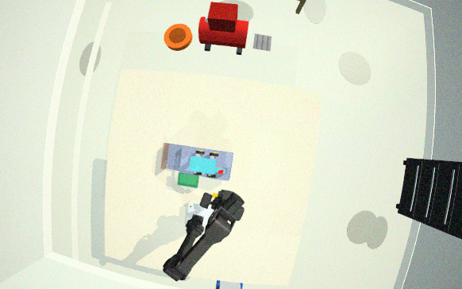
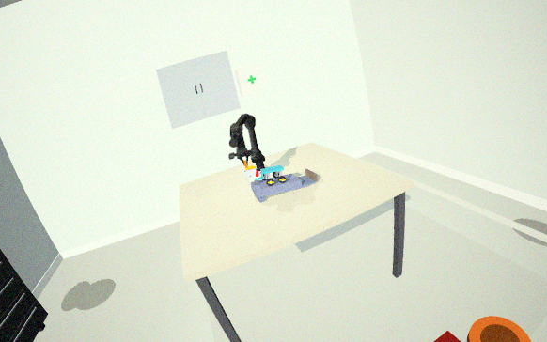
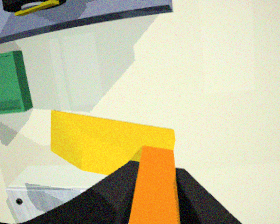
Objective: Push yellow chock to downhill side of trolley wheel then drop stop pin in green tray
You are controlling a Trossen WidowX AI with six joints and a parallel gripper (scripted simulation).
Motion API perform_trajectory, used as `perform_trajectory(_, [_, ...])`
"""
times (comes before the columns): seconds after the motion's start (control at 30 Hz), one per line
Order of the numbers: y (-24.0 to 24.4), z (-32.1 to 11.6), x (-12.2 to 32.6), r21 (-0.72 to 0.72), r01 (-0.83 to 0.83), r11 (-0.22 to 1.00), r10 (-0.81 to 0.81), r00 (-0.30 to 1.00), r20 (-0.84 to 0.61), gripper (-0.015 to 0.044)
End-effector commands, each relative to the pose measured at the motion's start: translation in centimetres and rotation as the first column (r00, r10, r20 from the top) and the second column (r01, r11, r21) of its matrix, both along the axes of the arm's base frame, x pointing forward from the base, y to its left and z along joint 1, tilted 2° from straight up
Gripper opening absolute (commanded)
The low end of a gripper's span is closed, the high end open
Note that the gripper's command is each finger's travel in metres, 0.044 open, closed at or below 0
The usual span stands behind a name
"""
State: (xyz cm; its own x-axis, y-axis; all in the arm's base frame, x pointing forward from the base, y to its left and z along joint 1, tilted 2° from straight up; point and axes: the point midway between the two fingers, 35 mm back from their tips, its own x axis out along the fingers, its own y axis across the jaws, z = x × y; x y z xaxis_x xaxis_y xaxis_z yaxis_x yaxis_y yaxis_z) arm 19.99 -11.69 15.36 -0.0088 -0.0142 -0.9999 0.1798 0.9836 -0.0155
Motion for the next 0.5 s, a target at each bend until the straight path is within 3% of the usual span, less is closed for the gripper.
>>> perform_trajectory(0.0, [0.06, -0.02, 0.01, 0.004, -0.144, 0.990, 0.144, 0.990, 0.001, 0.0000])
perform_trajectory(0.47, [0.05, -0.02, 0.01, 0.010, -0.573, 0.819, 0.573, 0.819, -0.002, 0.0000])
